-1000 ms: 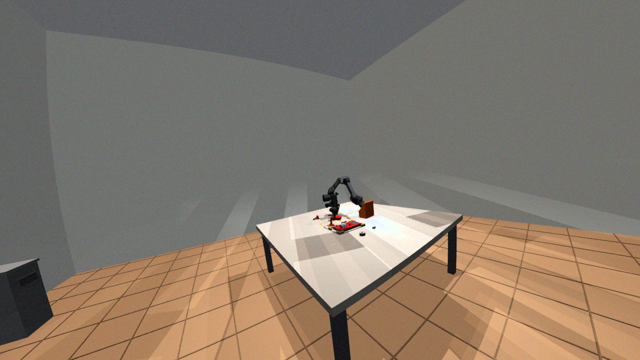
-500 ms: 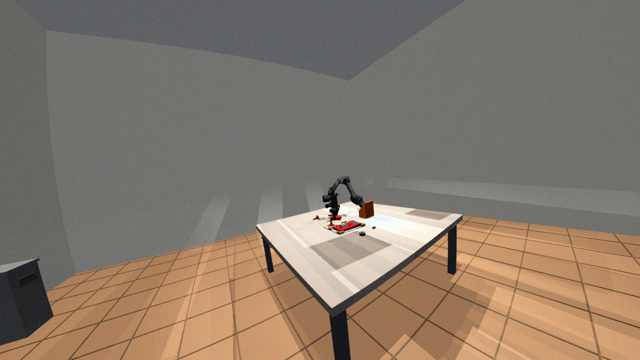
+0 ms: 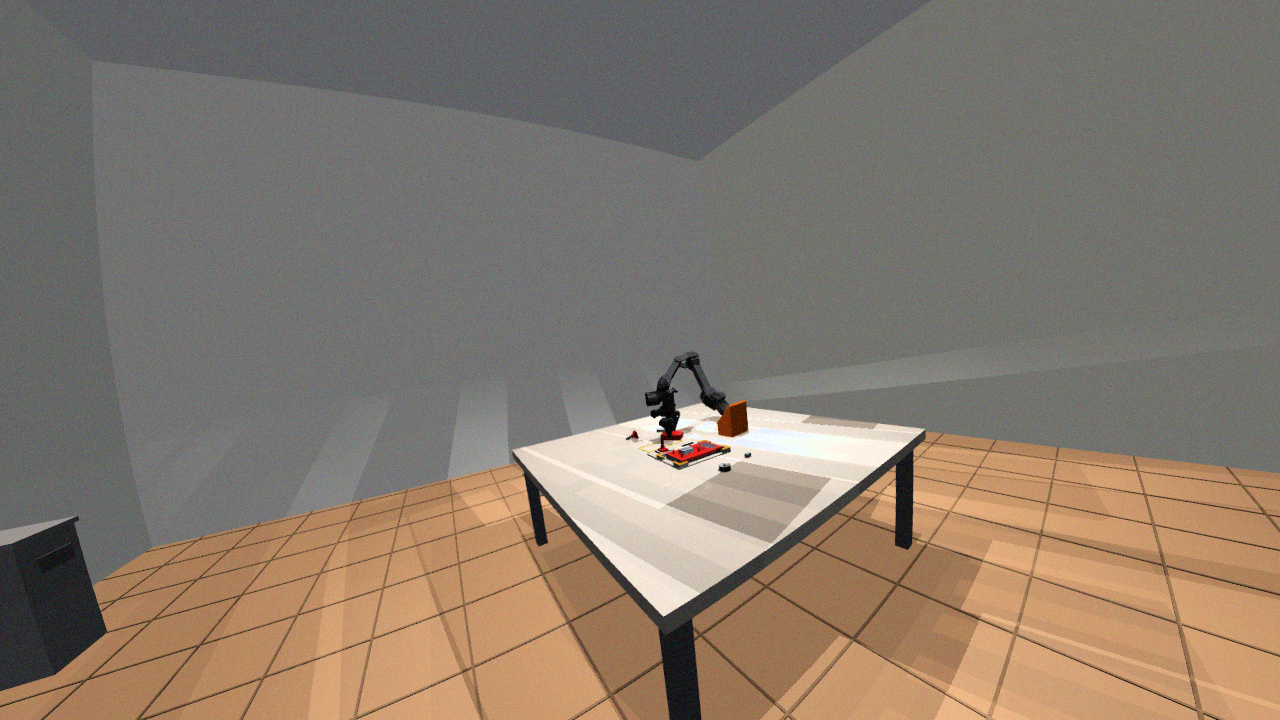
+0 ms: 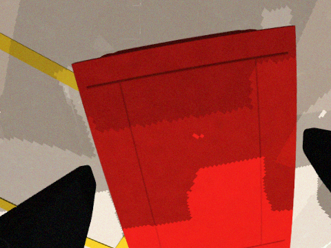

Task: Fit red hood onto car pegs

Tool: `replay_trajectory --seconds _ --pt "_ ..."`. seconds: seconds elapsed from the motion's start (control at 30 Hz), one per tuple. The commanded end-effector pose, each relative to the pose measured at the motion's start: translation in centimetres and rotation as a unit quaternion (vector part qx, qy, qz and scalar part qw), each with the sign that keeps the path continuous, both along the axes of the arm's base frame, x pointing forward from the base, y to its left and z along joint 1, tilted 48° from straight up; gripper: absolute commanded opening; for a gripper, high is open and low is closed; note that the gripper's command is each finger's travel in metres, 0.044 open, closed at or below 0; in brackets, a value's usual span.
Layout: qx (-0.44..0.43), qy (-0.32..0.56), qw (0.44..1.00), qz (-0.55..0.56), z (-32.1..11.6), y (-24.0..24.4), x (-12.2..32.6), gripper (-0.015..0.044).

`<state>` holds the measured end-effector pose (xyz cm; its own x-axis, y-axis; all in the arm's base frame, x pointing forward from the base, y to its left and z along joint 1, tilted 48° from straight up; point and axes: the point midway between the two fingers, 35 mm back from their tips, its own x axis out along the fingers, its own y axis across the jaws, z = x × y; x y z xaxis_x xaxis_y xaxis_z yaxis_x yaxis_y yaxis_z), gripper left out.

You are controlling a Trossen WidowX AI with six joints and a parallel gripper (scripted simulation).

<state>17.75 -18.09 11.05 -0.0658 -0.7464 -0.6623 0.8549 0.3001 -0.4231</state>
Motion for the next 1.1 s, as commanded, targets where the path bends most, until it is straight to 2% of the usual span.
replay_trajectory --seconds 0.0,0.17,0.3,0.6,0.93,1.07 --pt "0.002 0.003 1.000 0.002 -0.3 -0.1 -0.1 0.0440" --pt "0.002 0.003 1.000 0.002 -0.4 -0.3 -0.1 0.0440" --pt "0.000 0.000 1.000 0.000 -0.2 -0.2 0.0 0.0335" --pt "0.000 0.000 1.000 0.000 -0.2 -0.2 0.0 0.0275" --pt "0.001 0.000 1.000 0.001 0.7 0.8 0.1 0.0012" --pt "0.001 0.000 1.000 0.001 1.7 1.9 0.2 0.0000"
